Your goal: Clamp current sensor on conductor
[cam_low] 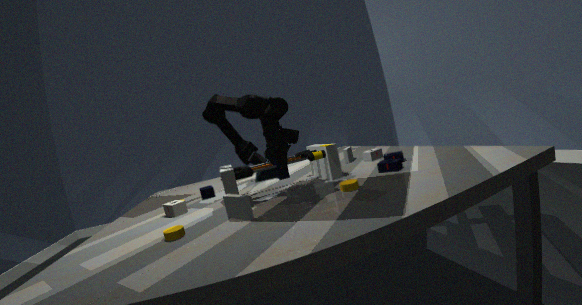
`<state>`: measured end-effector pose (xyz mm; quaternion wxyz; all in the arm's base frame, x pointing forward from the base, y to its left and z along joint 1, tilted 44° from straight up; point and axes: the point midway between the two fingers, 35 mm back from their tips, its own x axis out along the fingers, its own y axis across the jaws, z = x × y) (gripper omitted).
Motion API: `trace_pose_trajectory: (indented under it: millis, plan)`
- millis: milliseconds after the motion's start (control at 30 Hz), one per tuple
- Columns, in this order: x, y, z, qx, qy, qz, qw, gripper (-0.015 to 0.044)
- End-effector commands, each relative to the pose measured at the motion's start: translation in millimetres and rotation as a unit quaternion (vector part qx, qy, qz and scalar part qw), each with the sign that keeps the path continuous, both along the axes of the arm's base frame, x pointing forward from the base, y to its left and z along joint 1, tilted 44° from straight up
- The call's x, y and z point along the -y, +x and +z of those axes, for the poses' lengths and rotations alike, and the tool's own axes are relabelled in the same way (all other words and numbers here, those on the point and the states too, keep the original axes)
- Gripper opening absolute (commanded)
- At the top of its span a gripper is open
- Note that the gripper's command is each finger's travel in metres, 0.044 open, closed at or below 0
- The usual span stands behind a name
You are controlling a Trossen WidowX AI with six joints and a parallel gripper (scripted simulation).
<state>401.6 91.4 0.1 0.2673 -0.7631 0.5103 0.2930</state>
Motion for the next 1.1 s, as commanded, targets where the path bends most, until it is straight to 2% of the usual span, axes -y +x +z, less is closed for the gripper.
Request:
trace_pose_trajectory:
  millis: [0, 233, 567, 600, 1067]
  plan:
    - [0.2, -1.2, 0.8, 0.002, 0.001, -0.001, 1.000, 0.0000]
    - [3.4, -0.6, -2.9, 0.001, 0.001, -0.001, 1.000, 0.0000]
    - [0.2, -0.6, -0.5, 0.002, 0.001, 0.000, 1.000, 0.0262]
    - [0.2, -0.6, -0.5, 0.002, 0.001, 0.000, 1.000, 0.0275]
    - [0.2, -0.6, -0.5, 0.002, 0.001, 0.000, 1.000, 0.0275]
